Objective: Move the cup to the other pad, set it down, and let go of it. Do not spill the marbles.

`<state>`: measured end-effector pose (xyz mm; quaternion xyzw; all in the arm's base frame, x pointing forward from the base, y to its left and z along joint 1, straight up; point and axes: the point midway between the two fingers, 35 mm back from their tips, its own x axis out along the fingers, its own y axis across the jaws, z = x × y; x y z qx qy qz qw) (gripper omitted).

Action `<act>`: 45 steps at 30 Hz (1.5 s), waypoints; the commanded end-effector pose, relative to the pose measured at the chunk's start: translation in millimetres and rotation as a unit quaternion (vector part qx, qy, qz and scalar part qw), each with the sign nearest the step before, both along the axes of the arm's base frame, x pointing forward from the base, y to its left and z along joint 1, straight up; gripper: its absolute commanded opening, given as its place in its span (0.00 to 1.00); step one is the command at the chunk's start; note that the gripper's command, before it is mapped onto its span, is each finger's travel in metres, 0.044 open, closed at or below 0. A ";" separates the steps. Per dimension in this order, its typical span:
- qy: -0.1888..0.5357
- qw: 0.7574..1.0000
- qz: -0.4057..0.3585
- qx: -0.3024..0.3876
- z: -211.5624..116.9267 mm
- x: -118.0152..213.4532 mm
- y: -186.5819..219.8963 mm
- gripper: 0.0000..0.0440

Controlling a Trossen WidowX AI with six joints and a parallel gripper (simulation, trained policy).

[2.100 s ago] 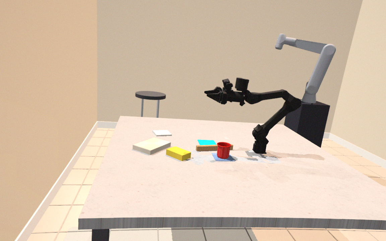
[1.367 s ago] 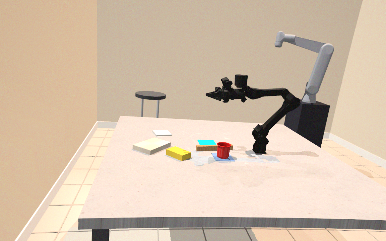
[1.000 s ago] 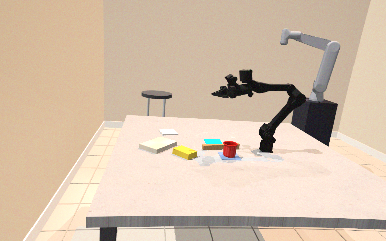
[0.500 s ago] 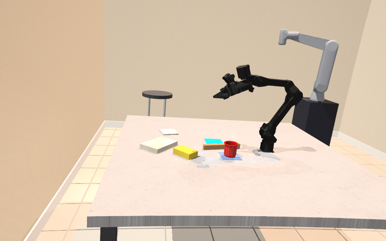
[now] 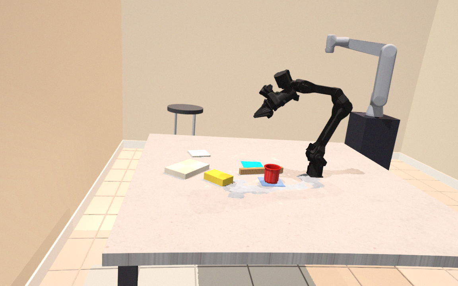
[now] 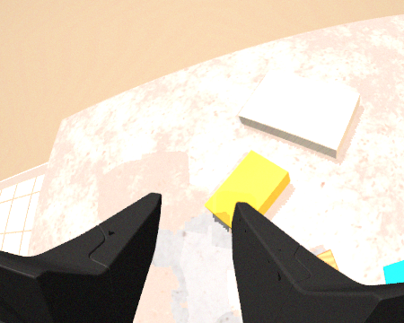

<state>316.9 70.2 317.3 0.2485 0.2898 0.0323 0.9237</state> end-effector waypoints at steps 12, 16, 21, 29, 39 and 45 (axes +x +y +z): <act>0.125 0.989 -0.033 0.066 -13.8 -8.0 20.4 0.30; 0.159 0.983 -0.046 0.076 -19.6 -10.9 24.6 0.30; 0.202 0.974 -0.061 0.082 -28.7 -14.8 28.5 0.28; 0.267 0.957 -0.088 0.075 -48.6 -21.8 30.5 0.28; 0.343 0.930 -0.118 0.049 -76.3 -33.8 27.9 0.31; 0.386 0.912 -0.133 0.030 -91.2 -42.6 24.9 0.32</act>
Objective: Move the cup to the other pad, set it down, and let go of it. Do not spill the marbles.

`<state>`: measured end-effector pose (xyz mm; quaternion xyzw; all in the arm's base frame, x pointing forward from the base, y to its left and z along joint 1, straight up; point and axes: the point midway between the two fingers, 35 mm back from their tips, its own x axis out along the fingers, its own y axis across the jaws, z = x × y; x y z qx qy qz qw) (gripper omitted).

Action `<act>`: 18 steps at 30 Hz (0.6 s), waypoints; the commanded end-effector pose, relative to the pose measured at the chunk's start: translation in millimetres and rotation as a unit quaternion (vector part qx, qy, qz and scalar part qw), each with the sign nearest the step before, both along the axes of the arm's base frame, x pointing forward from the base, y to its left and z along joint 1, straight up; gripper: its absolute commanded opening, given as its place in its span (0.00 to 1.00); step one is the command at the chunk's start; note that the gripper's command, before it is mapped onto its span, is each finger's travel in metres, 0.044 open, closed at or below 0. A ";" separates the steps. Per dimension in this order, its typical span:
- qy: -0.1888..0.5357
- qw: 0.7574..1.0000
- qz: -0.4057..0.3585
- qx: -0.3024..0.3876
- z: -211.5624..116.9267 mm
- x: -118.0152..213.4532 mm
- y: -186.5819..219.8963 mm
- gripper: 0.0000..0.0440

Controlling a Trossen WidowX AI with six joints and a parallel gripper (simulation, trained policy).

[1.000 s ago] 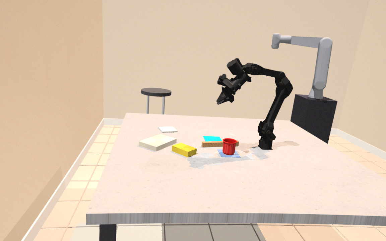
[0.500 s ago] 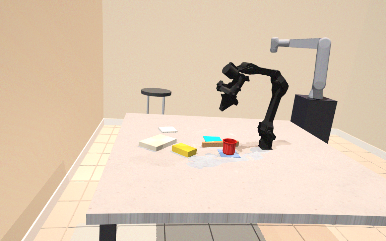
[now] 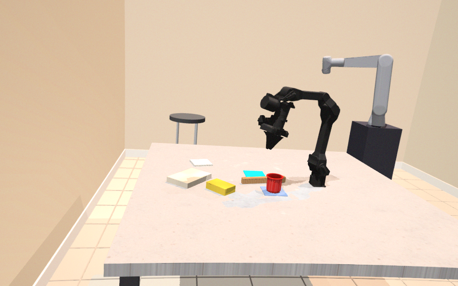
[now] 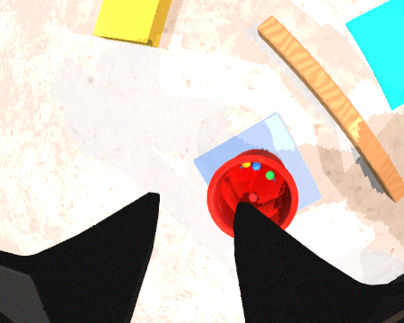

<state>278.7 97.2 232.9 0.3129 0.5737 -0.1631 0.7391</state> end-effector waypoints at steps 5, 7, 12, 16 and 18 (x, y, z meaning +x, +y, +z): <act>0.061 0.998 -0.013 -0.025 -17.9 -12.0 -4.9 0.33; 0.076 0.997 -0.015 -0.031 -22.1 -14.9 -6.0 0.33; 0.110 0.993 -0.023 -0.046 -32.8 -21.0 -8.6 0.34; 0.130 0.989 -0.030 -0.057 -41.4 -24.5 -10.2 0.34; 0.138 0.988 -0.034 -0.062 -45.9 -25.8 -10.7 0.35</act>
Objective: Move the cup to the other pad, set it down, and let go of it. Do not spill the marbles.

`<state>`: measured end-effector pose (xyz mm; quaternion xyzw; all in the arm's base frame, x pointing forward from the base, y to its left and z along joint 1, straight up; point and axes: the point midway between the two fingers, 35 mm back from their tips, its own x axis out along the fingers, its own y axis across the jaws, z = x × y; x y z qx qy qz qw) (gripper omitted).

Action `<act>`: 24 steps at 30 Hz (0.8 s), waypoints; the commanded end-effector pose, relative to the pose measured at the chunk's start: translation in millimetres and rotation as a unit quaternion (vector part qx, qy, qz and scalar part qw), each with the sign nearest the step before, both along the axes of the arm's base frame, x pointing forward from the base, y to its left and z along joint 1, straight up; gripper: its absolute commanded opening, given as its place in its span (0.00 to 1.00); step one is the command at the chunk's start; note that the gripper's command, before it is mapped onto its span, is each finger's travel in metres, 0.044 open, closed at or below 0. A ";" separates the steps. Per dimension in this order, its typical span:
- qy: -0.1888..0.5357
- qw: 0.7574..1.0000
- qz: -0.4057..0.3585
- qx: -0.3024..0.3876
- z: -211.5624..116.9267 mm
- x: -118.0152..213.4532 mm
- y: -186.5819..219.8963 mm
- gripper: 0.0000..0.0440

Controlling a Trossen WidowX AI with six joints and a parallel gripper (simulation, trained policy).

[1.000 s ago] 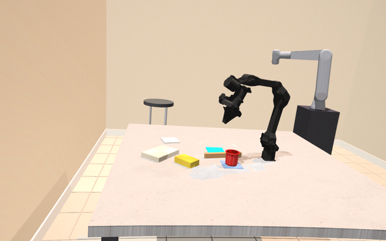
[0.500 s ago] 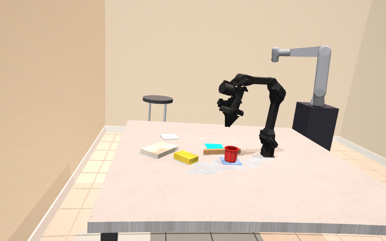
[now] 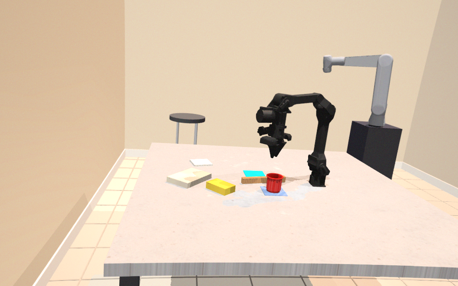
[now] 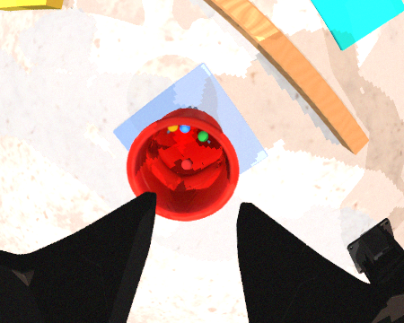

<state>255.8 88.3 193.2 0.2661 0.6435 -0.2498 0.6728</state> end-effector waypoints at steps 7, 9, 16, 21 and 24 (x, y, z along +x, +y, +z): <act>0.038 0.999 -0.017 -0.027 -23.4 -6.6 -3.1 0.37; 0.044 0.998 -0.020 -0.031 -28.5 -7.4 -3.3 0.37; 0.061 0.997 -0.026 -0.045 -46.9 -10.0 -3.4 0.40; 0.071 0.996 -0.027 -0.054 -60.1 -11.9 -3.3 0.41; 0.076 0.995 -0.026 -0.058 -68.1 -13.0 -3.2 0.42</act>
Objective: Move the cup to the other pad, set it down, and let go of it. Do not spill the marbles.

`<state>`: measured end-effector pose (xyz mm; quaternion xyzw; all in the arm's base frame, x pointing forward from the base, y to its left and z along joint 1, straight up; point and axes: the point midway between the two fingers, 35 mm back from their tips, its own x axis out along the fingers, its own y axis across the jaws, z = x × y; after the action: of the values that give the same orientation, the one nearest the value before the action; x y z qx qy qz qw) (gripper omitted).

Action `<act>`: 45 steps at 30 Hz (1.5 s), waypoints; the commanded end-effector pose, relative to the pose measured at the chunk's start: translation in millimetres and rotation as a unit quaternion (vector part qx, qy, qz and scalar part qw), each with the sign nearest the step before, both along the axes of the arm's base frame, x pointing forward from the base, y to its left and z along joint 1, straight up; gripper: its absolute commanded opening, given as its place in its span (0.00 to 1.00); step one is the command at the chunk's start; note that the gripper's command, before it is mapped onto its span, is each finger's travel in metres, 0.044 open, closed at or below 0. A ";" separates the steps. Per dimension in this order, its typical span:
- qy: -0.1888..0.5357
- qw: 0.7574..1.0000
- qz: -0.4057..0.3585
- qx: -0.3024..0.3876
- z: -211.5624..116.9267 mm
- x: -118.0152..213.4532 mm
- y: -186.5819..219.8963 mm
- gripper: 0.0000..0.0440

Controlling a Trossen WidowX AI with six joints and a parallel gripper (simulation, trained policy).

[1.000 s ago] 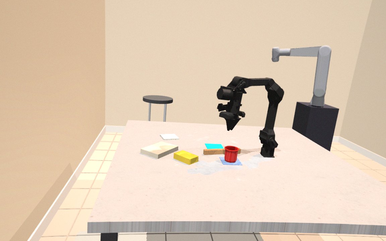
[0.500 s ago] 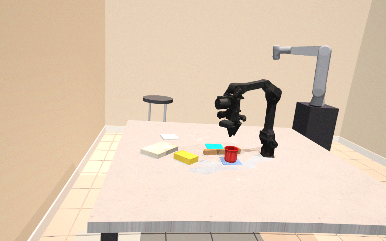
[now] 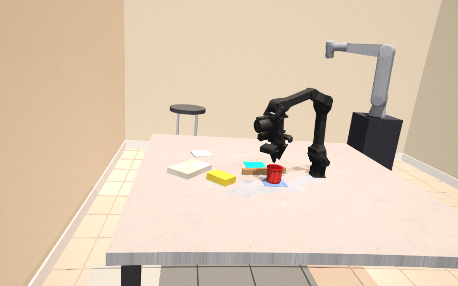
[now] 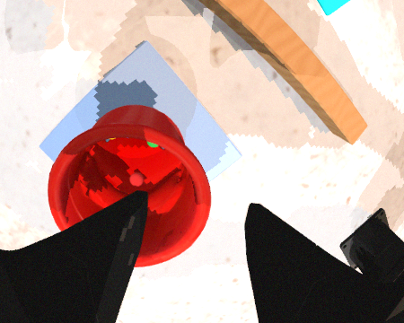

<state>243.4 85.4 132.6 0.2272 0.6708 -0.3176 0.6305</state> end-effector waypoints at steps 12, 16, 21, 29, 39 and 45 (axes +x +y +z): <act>0.018 1.000 0.015 -0.014 -41.1 -5.2 -1.0 0.43; 0.023 0.999 0.026 -0.015 -53.6 -7.3 -1.5 0.42; 0.027 0.999 0.044 -0.011 -67.7 -9.7 -1.3 0.37; 0.019 0.997 0.073 -0.010 -76.5 -9.0 -4.9 0.00; -0.006 0.998 0.066 0.001 -62.1 -2.0 -5.3 0.00; -0.020 0.998 0.052 0.008 -49.1 1.4 -6.3 0.00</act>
<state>242.0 79.9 74.8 0.1910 0.6790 -0.2729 0.6542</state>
